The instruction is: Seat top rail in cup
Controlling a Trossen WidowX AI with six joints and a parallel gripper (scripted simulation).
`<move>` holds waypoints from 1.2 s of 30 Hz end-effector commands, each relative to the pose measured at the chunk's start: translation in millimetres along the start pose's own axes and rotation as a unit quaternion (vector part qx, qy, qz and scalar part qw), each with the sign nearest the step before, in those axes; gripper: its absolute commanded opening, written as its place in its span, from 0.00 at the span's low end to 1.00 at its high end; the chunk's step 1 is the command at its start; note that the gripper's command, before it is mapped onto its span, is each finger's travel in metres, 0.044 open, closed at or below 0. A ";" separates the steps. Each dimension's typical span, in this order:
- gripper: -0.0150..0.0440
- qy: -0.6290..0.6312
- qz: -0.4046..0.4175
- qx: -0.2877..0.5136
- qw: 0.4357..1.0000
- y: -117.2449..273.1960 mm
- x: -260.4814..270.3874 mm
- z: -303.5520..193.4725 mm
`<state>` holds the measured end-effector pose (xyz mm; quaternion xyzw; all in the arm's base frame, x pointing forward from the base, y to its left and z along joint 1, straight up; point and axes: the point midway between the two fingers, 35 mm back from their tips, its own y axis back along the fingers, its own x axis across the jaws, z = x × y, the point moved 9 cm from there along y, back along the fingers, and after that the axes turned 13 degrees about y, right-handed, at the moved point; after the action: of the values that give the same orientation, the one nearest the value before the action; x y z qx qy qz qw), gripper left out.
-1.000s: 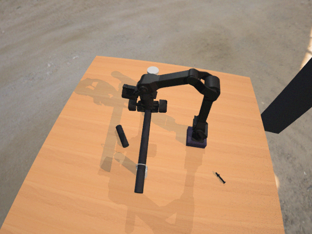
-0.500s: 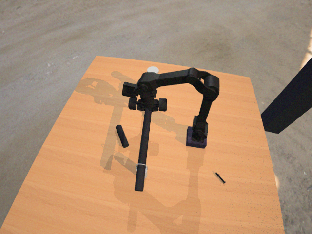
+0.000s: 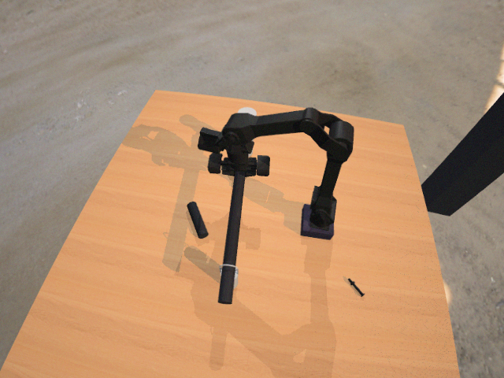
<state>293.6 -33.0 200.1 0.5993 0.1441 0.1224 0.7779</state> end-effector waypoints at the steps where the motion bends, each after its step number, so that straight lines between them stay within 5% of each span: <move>1: 0.25 -0.002 0.003 -0.009 1.000 2.6 -0.4 7.5; 20: 0.25 0.000 0.000 0.000 1.000 -1.3 -1.8 8.6; 36: 0.97 0.000 0.000 0.001 1.000 18.6 1.5 -3.3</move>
<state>293.8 -34.1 207.0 0.6008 0.1484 0.1188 0.7764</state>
